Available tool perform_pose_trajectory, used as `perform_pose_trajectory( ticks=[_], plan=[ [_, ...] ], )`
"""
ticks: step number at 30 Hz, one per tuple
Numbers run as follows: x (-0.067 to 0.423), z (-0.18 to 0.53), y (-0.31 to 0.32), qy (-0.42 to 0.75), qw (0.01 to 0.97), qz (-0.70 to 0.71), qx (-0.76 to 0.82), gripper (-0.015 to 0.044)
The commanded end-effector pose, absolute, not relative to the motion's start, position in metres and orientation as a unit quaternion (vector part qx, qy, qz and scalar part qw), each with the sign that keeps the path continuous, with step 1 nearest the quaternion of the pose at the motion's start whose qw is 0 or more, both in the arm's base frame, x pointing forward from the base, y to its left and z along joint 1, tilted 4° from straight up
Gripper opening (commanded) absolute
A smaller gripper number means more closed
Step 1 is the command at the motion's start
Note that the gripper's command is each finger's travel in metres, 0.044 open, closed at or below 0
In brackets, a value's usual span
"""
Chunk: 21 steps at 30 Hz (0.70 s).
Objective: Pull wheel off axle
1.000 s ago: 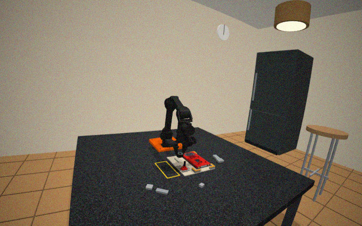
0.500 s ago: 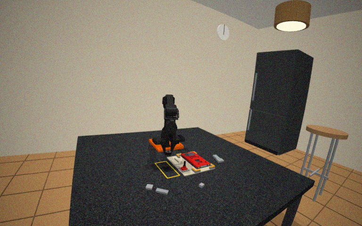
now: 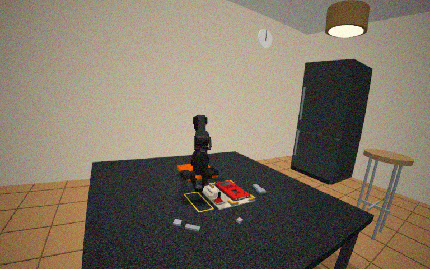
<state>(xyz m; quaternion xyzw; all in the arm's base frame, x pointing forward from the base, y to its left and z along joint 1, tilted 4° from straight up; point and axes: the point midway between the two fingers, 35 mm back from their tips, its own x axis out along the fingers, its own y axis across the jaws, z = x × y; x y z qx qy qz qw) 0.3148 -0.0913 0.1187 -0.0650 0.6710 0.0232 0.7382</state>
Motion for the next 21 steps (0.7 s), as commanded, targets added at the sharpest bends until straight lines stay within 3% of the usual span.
perform_pose_trajectory(
  ticks=[1,13,21],
  plan=[
    [0.316,0.098,-0.092,0.673,0.737,0.027,-0.064,0.0],
    [0.317,0.052,-0.093,0.673,0.736,0.027,-0.064,0.0],
    [0.316,0.055,-0.093,0.677,0.733,0.025,-0.063,0.021]
  ],
)
